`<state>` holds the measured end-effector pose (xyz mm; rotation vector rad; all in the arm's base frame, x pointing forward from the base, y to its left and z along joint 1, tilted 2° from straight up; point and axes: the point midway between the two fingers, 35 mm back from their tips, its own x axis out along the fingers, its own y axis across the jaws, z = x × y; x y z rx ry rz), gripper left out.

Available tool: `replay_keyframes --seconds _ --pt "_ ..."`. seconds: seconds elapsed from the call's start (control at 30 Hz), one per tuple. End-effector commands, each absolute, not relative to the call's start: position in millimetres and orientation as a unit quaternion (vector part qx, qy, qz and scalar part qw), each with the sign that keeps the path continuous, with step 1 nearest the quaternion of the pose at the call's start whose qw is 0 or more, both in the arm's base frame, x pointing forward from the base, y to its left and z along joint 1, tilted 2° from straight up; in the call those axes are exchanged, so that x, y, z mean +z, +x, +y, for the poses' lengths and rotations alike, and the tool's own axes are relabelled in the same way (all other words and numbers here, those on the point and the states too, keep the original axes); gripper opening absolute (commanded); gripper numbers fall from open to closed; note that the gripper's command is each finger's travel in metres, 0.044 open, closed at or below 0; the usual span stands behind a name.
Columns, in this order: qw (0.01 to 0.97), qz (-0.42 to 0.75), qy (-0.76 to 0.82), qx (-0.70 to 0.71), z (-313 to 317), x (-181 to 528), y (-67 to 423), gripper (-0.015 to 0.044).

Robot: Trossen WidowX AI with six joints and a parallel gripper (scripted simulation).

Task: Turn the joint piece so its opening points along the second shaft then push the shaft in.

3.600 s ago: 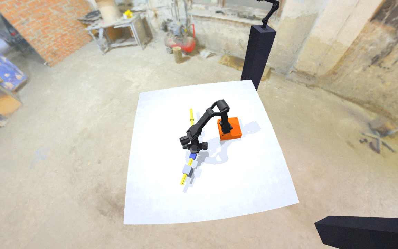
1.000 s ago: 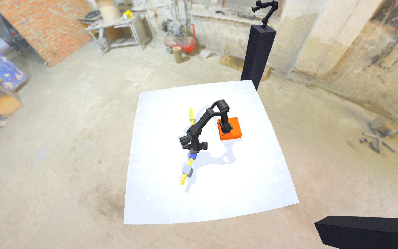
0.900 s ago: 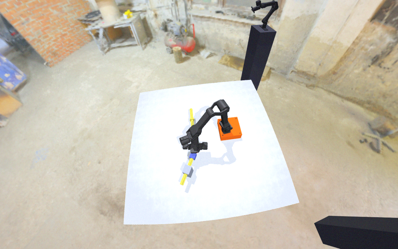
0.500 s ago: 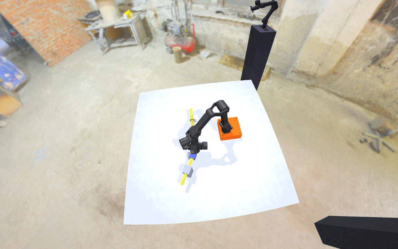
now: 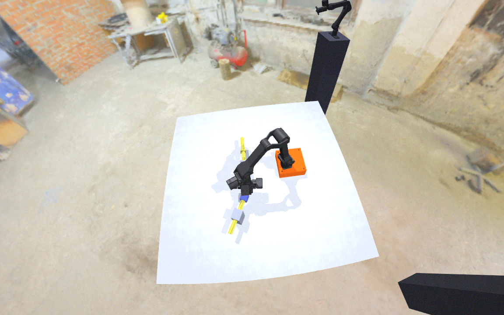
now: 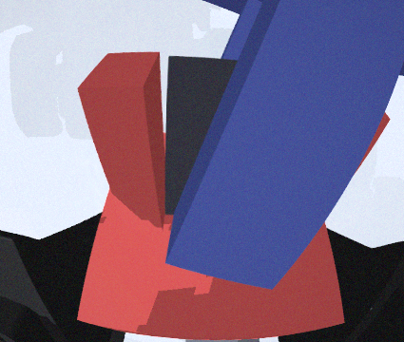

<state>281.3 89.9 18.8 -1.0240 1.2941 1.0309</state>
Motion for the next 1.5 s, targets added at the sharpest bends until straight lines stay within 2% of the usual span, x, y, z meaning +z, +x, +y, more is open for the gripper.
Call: replay_keyframes --seconds 0.0,0.2,1.47 --pt "0.538 0.563 -0.458 0.429 88.5 20.9 282.2 0.0" --pt "0.513 0.581 -0.477 0.415 85.1 26.8 281.9 0.0" --pt "0.507 0.594 -0.475 0.406 81.9 32.8 280.4 0.0"
